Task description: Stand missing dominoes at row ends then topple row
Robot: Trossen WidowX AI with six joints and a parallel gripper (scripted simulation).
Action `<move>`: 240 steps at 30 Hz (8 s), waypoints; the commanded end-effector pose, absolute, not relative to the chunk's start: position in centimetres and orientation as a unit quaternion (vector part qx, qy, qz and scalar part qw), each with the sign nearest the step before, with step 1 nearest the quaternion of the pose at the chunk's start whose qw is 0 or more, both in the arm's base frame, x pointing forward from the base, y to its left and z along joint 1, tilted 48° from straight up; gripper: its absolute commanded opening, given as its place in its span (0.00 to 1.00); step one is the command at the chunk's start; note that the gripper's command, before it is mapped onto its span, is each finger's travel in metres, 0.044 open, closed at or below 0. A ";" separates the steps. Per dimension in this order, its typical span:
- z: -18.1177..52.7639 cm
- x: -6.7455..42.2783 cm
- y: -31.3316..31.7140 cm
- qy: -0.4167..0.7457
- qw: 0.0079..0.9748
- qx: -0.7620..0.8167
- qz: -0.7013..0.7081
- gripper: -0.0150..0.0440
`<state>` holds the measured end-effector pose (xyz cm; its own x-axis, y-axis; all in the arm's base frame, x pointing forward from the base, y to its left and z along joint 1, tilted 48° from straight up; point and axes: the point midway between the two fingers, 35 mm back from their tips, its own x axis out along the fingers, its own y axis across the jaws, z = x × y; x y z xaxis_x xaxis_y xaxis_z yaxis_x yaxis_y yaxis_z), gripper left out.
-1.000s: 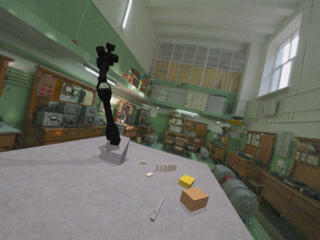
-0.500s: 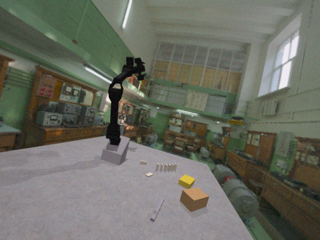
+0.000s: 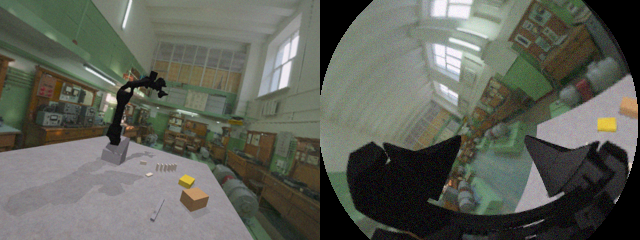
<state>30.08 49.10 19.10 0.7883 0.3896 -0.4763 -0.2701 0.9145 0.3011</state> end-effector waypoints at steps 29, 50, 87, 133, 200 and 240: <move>4.1 39.2 -0.4 0.621 0.598 -0.506 -0.032 1.00; -0.9 31.7 -12.3 0.735 0.423 -0.527 0.049 1.00; -3.3 31.1 -15.2 0.736 0.422 -0.528 0.047 0.44; 18.3 21.2 -12.0 0.657 0.632 -0.235 -0.338 0.44; 14.0 21.8 -17.5 0.194 0.963 -0.137 -0.126 0.44; 15.9 17.4 -13.9 0.041 0.906 -0.413 -0.083 0.44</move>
<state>17.44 -14.09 15.94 0.9817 -0.1903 -0.0083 0.1198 0.6509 -0.7497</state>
